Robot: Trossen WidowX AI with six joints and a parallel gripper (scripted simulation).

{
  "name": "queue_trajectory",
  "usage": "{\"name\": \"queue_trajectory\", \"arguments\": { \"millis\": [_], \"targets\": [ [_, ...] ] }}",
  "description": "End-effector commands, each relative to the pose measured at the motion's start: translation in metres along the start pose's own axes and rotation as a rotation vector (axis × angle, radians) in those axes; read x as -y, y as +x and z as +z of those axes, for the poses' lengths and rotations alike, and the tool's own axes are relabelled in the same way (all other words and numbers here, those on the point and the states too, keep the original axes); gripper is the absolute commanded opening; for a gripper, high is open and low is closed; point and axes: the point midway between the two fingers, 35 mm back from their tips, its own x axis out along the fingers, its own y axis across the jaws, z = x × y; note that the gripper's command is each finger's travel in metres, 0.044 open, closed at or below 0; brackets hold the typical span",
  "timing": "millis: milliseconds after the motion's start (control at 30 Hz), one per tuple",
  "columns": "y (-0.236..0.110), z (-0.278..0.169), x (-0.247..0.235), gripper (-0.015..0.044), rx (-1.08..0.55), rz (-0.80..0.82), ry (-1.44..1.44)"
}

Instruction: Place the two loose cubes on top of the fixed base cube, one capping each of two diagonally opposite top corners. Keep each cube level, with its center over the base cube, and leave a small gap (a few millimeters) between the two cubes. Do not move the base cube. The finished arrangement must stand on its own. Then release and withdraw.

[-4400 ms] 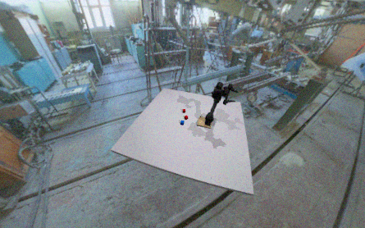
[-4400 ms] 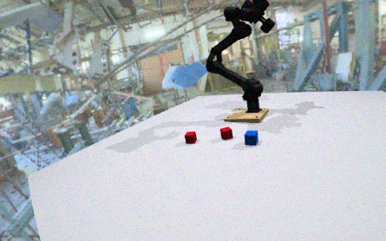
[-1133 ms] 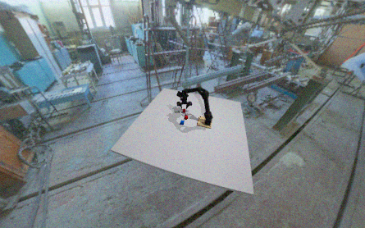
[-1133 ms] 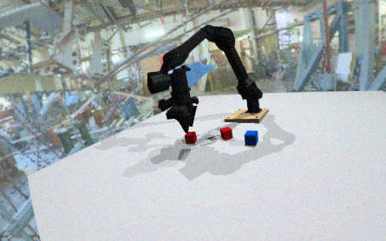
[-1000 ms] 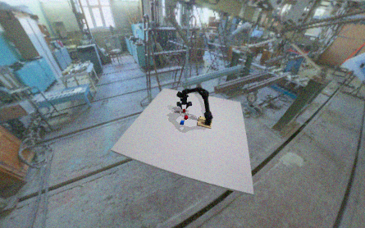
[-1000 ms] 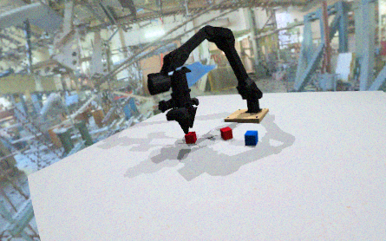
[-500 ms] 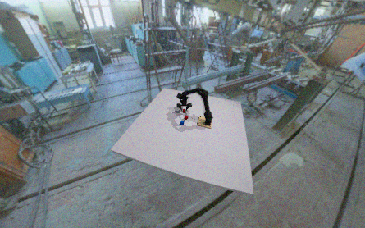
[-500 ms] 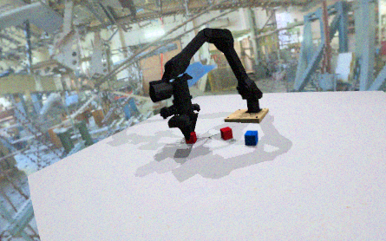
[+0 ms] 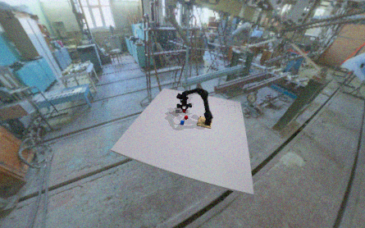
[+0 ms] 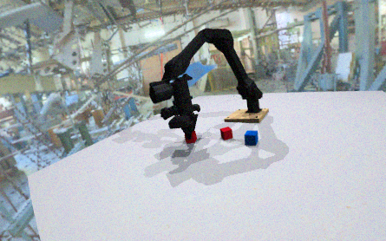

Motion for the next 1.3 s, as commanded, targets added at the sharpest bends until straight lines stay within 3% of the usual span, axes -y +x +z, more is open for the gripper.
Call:
{"name": "queue_trajectory", "arguments": {
  "millis": [0, 1000, 1267],
  "targets": [
    [-0.006, 0.001, -0.001, 0.0105, 0.002, -0.001, -0.009],
    [-0.101, 0.001, -0.001, 0.0105, 0.005, 0.001, -0.001],
    [-0.106, -0.004, -0.003, 0.0105, 0.005, 0.002, -0.012]
  ]
}}
